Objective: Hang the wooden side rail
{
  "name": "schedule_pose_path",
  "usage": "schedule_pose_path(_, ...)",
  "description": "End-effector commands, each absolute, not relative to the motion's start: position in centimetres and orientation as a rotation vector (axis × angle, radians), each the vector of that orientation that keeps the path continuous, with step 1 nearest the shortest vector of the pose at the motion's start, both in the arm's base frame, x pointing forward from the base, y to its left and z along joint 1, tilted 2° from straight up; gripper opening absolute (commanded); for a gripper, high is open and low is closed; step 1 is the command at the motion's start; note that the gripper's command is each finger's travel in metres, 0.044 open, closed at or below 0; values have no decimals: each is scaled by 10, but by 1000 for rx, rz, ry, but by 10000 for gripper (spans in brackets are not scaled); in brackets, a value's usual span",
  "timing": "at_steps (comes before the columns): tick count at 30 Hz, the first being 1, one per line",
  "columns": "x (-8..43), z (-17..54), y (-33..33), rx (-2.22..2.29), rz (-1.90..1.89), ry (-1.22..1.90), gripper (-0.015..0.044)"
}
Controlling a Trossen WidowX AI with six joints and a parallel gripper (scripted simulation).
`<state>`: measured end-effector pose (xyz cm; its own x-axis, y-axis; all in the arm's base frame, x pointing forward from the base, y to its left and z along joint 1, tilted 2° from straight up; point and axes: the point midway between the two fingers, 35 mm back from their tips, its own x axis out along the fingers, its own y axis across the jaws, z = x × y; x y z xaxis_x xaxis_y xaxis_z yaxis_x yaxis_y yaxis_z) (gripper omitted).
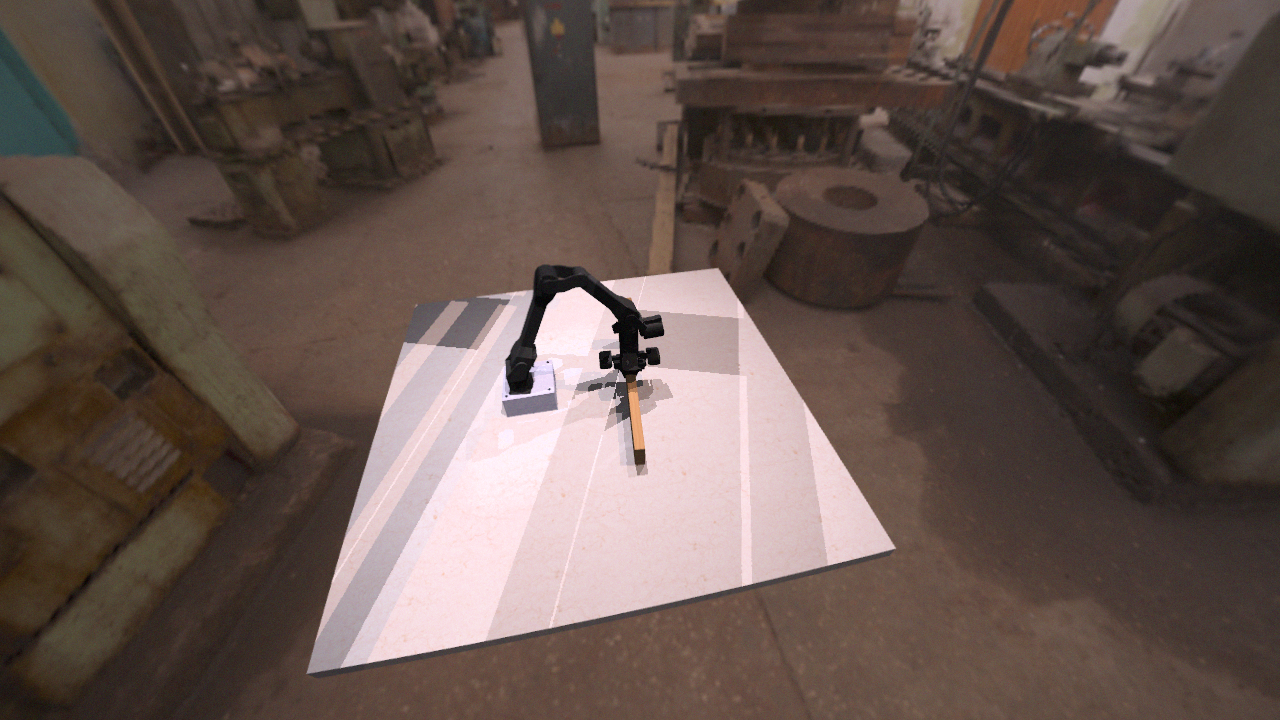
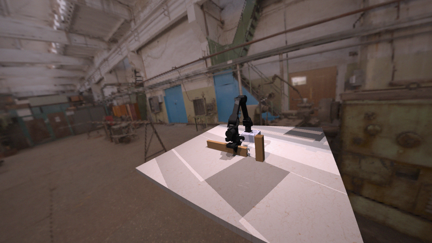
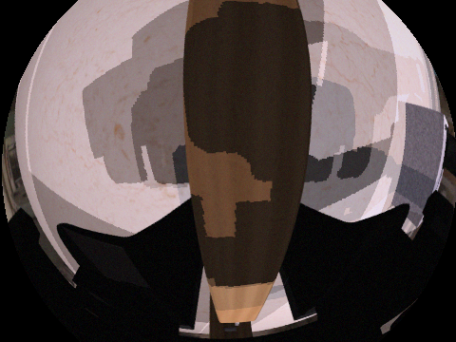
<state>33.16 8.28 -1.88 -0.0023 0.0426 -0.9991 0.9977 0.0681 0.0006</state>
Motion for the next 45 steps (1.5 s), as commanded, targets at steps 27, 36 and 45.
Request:
schedule_pose_path(27,348,-18,85,1113,-1060,1309,0)
schedule_pose_path(36,351,-18,85,1113,-1060,1309,0)
schedule_pose_path(45,355,-18,86,1113,-1059,1309,0)
